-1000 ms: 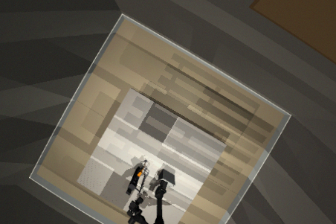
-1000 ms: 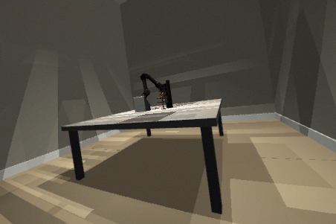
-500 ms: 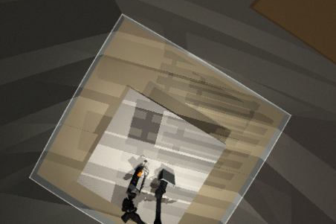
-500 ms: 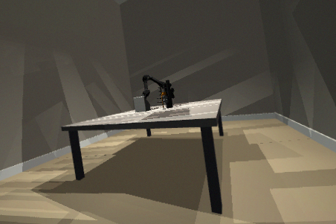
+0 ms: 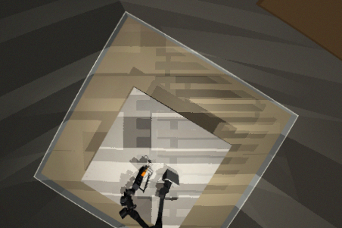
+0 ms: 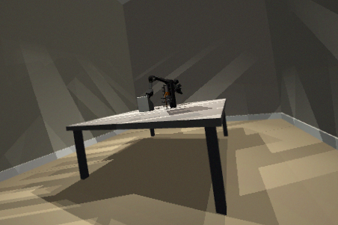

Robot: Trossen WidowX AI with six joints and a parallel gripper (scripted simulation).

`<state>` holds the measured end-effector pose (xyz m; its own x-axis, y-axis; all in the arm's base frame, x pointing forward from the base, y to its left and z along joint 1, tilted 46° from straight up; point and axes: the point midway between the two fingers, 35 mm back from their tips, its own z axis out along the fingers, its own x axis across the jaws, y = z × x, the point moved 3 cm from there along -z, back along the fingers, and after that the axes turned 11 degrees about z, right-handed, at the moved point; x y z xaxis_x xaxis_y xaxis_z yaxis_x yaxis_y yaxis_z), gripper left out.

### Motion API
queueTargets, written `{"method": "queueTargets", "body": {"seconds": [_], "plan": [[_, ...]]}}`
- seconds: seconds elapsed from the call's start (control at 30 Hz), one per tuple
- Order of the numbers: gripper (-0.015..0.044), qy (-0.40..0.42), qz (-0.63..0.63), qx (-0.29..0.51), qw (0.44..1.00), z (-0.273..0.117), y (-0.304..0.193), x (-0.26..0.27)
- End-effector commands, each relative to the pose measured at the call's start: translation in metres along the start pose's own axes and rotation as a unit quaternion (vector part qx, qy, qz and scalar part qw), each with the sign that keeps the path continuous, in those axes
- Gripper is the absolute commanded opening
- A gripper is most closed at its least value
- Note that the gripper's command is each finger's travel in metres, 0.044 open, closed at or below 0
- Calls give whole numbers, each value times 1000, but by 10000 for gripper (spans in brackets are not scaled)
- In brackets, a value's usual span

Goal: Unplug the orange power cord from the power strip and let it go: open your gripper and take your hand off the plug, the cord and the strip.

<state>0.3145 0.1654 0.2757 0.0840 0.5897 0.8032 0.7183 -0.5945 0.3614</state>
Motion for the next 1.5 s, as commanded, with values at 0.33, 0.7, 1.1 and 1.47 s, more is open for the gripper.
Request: {"method": "queueTargets", "body": {"seconds": [0.33,0.7,1.1,1.47], "plan": [[160,-60,-93,-103,989,-18,97,-41],[160,-164,-89,-137,973,-46,163,-120],[160,-261,186,-27,947,-59,145,-252],[160,-307,707,140,621,-87,54,-327]]}}
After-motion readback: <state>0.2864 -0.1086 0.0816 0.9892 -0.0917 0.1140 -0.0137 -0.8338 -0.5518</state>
